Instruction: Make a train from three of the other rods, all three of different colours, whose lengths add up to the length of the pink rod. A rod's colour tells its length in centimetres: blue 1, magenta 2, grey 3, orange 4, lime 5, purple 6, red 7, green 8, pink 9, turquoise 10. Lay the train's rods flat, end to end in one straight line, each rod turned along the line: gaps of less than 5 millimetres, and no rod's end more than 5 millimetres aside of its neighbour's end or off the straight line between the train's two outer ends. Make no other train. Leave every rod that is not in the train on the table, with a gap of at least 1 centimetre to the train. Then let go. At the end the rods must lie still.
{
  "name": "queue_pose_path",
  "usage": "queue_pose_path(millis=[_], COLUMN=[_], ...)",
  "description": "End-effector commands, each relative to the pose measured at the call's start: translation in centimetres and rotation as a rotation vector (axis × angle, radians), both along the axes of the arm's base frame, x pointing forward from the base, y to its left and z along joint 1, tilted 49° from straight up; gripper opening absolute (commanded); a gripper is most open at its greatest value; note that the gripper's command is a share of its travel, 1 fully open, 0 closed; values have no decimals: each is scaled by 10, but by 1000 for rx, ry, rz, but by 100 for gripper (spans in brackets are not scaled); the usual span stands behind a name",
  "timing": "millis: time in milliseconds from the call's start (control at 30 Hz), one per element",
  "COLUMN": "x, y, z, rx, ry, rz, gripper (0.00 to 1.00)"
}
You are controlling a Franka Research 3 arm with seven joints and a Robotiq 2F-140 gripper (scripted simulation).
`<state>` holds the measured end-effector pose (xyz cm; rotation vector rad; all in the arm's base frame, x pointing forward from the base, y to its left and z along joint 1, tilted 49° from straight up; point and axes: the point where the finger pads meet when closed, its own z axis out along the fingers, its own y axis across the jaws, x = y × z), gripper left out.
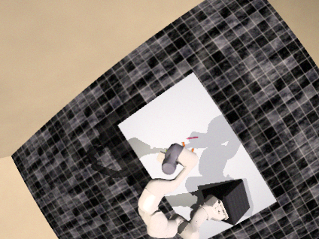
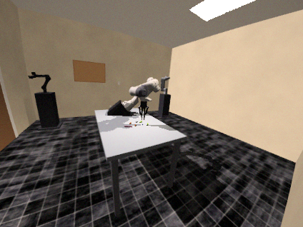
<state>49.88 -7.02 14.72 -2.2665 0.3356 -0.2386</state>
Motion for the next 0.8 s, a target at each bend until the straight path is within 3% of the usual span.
queue_pose_path(millis=[0,767], x=[2,10], y=[3,23], z=[-3,-21], rx=[4,4], ry=[7,7], rz=[-7,-7], gripper=[15,15])
